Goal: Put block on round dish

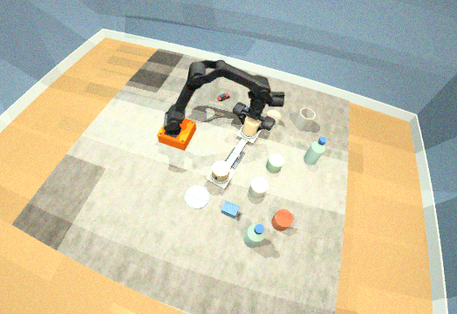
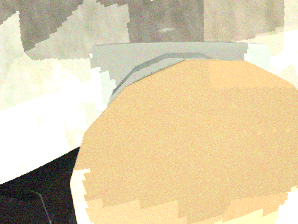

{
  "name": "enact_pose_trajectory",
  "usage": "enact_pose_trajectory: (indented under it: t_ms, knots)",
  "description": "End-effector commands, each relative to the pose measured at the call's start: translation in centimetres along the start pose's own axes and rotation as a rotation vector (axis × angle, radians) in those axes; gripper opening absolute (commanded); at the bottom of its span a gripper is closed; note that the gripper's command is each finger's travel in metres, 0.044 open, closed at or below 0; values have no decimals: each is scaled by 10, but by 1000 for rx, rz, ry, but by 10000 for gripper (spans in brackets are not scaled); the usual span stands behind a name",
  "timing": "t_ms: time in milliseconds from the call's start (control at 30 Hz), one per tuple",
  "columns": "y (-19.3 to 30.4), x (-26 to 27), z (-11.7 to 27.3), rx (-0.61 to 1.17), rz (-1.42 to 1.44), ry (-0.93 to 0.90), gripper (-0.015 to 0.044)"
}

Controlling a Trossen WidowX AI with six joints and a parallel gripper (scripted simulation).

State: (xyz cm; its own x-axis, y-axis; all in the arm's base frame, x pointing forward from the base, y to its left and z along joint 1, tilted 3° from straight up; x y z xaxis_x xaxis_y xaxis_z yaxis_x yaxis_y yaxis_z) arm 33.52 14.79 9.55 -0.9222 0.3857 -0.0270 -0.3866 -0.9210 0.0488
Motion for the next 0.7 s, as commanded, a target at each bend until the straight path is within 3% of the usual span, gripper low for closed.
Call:
enact_pose_trajectory:
  t_ms: [0,667]
  knots:
    - [-5,-2,12,-29,2,15,0]
    - [-5,-2,37,-29,2,15,0]
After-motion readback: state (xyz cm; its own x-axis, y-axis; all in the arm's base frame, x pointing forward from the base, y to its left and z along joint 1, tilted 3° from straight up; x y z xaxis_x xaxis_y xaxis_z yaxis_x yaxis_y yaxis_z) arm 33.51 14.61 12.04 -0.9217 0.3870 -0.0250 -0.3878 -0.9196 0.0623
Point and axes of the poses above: the point midway between the two fingers, 35 mm back from their tips, its own z axis back along the fingers, its own x axis across the jaws, y = z × x, the point moved 3 cm from there along z, back along the fingers, and after that the axes turned 13 degrees about -z, right-handed, at the moved point
